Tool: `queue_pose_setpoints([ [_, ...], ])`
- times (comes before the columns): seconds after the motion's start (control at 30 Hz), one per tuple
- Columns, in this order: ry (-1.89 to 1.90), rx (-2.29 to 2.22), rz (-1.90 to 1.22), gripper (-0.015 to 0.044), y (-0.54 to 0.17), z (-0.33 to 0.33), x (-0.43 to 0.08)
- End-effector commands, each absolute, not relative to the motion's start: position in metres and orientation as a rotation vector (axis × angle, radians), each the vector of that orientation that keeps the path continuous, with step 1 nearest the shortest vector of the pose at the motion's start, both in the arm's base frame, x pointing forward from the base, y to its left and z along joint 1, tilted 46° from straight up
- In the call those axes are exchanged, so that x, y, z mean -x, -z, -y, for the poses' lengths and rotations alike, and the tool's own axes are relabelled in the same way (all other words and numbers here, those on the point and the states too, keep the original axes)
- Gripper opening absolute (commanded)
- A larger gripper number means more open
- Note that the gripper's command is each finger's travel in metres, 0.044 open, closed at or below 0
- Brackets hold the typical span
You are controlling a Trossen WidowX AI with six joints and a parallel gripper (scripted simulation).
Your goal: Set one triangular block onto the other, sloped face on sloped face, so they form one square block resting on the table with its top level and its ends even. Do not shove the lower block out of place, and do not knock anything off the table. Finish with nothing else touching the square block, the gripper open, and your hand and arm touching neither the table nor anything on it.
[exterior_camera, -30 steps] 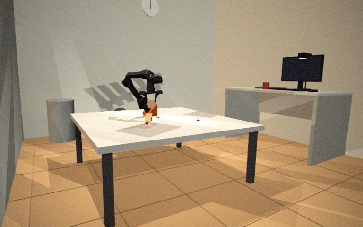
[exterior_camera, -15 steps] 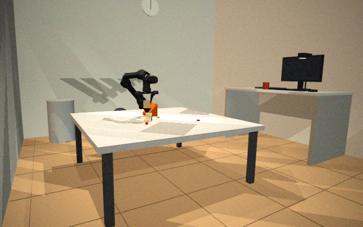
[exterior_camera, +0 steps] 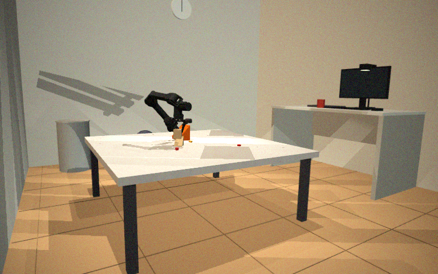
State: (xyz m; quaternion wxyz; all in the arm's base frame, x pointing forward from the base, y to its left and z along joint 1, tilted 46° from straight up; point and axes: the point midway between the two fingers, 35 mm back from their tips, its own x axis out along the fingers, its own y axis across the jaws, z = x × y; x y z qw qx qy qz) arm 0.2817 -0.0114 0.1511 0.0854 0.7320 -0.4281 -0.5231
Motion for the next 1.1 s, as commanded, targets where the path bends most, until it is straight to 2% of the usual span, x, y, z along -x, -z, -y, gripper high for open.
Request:
queue_pose_setpoints([
  [0.0, 1.572, -2.184, 1.284, 0.0, -0.145, 0.015, -0.278],
  [0.27, 1.571, -2.183, 1.284, 0.0, -0.122, 0.03, -0.272],
  [1.07, 1.573, -2.187, 1.279, 0.0, -0.119, 0.034, -0.271],
])
